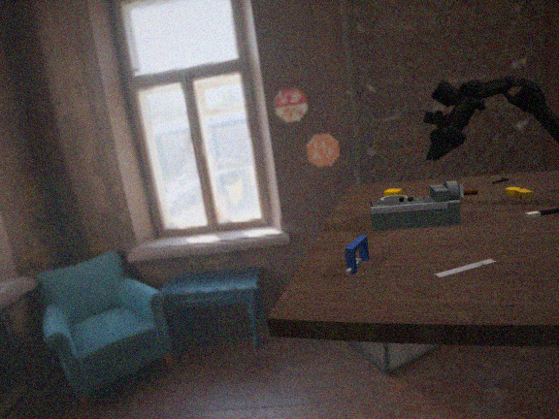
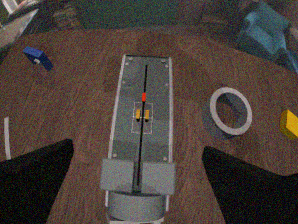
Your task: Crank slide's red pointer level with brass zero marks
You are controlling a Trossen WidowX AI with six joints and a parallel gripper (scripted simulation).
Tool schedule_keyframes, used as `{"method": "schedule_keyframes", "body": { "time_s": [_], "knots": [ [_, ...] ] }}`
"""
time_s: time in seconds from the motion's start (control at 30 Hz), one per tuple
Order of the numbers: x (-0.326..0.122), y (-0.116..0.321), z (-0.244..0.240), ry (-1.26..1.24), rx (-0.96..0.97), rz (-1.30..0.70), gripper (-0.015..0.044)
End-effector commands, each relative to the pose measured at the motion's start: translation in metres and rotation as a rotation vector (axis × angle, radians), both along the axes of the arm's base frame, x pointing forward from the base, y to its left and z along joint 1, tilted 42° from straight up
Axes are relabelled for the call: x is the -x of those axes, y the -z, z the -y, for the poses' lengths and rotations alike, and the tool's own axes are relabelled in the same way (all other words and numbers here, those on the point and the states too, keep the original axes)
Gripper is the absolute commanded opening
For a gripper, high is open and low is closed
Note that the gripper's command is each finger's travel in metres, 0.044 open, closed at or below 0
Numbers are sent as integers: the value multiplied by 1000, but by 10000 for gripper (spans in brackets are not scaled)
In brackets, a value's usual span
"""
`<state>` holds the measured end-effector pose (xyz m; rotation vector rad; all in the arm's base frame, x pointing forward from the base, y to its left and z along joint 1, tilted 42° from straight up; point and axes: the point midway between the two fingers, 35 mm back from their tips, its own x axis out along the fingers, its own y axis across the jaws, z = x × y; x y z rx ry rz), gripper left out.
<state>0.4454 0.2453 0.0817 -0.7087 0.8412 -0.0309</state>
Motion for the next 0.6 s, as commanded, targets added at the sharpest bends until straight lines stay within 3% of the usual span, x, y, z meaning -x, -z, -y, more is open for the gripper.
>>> {"method": "schedule_keyframes", "body": {
  "time_s": [0.0, 0.57],
  "knots": [
    [13, -4, 3, -5, 6, 18, 440],
    [72, -14, 28, -42, 40, 93, 440]
  ]
}}
